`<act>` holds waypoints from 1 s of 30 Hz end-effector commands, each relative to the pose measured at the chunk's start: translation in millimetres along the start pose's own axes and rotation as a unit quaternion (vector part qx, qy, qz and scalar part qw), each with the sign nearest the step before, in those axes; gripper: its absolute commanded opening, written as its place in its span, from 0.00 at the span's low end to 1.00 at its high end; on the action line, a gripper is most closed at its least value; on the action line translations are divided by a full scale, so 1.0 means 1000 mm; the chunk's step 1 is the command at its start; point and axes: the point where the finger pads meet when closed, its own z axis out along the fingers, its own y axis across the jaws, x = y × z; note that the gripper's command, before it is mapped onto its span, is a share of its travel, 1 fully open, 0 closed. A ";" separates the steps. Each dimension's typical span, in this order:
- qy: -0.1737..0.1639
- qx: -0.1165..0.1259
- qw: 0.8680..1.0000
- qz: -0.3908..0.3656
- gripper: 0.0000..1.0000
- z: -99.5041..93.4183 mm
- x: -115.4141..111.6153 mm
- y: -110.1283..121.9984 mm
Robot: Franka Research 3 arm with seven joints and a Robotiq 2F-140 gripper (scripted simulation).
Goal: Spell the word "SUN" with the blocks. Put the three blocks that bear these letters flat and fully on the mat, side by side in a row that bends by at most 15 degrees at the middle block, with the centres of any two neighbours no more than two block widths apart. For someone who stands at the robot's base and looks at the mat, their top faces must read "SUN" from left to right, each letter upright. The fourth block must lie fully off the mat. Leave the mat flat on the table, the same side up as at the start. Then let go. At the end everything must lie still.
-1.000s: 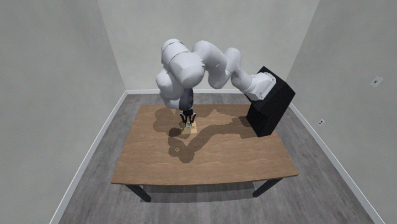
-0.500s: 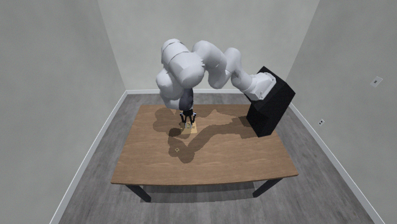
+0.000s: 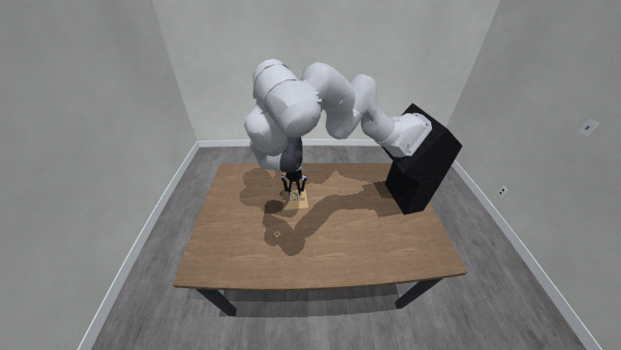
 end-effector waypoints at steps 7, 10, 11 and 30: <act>-0.001 0.000 1.000 0.001 0.25 -0.027 0.000 0.000; -0.001 0.000 1.000 0.001 0.25 -0.044 0.000 0.000; -0.001 0.000 1.000 0.001 0.25 -0.049 0.000 0.000; -0.001 0.000 1.000 0.001 1.00 -0.086 0.000 0.000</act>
